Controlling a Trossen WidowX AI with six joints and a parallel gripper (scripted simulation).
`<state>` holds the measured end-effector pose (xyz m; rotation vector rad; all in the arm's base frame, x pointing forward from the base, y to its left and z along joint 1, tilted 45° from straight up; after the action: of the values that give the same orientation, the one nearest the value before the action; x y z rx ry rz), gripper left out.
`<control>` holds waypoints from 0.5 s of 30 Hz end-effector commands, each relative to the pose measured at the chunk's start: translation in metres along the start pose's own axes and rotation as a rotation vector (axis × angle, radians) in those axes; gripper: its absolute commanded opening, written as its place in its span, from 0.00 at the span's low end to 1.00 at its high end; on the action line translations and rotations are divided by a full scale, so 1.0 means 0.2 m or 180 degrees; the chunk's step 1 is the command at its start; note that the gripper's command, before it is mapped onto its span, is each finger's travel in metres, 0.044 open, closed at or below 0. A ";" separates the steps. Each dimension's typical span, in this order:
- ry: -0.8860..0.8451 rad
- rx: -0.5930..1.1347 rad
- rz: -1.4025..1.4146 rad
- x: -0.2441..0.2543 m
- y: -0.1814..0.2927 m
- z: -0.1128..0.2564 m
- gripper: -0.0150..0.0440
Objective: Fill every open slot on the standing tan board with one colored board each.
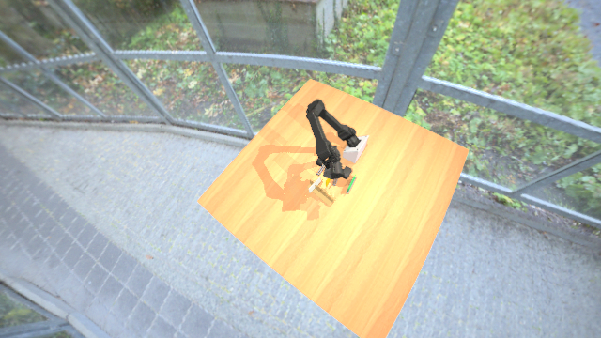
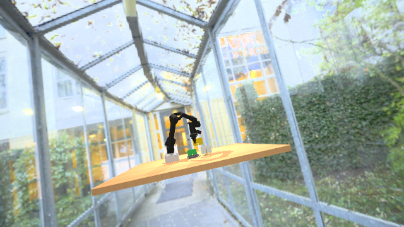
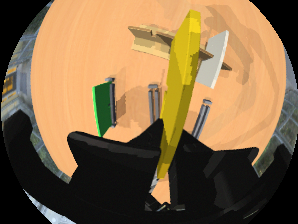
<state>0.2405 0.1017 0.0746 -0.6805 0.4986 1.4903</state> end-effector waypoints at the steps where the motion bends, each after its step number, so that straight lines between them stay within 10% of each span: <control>1: 0.0015 -0.0012 -0.0112 0.00 -0.06 0.00 0.25; 15: 0.0037 -0.0023 -0.0419 -0.01 -0.24 -0.01 0.25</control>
<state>0.2789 0.1012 0.0781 -0.7042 0.4579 1.3914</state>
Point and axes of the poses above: the point midway between the two fingers, 35 mm back from their tips, its own z axis back along the fingers, its own x axis across the jaws, y = z × x, the point moved 4 cm from there along z, back along the fingers, and after that the axes turned 10 degrees about -z, right-handed, at the moved point
